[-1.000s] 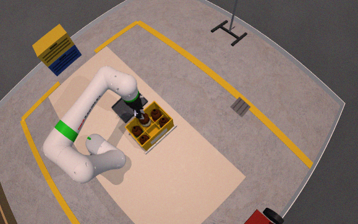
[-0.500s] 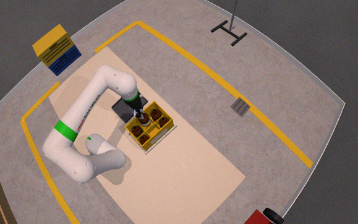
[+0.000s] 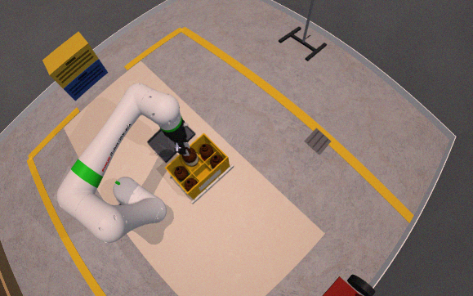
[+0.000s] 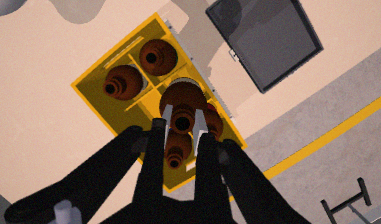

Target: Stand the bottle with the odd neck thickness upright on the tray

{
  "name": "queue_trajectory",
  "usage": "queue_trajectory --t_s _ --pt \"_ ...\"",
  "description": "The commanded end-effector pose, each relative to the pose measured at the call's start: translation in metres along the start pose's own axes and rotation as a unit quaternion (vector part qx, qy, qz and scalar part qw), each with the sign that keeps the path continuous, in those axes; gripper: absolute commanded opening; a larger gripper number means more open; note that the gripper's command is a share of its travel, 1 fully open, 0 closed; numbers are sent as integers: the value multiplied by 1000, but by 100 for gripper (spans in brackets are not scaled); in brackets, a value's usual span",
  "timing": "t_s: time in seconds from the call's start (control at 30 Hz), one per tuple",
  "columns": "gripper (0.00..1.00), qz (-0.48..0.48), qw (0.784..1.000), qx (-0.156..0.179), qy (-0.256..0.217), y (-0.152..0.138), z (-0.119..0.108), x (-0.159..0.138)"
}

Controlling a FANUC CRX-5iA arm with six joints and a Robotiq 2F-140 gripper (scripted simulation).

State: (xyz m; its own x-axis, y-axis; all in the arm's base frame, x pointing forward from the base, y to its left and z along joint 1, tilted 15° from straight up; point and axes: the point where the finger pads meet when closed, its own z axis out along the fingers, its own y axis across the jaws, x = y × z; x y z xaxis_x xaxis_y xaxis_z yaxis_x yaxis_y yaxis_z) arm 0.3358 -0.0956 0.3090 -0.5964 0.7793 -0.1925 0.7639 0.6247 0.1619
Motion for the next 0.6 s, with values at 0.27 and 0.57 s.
queue_trajectory --t_s 0.27,0.57 --pt "10 0 1000 0 -1 0 -10 0" --pt "10 0 1000 0 -1 0 -14 0"
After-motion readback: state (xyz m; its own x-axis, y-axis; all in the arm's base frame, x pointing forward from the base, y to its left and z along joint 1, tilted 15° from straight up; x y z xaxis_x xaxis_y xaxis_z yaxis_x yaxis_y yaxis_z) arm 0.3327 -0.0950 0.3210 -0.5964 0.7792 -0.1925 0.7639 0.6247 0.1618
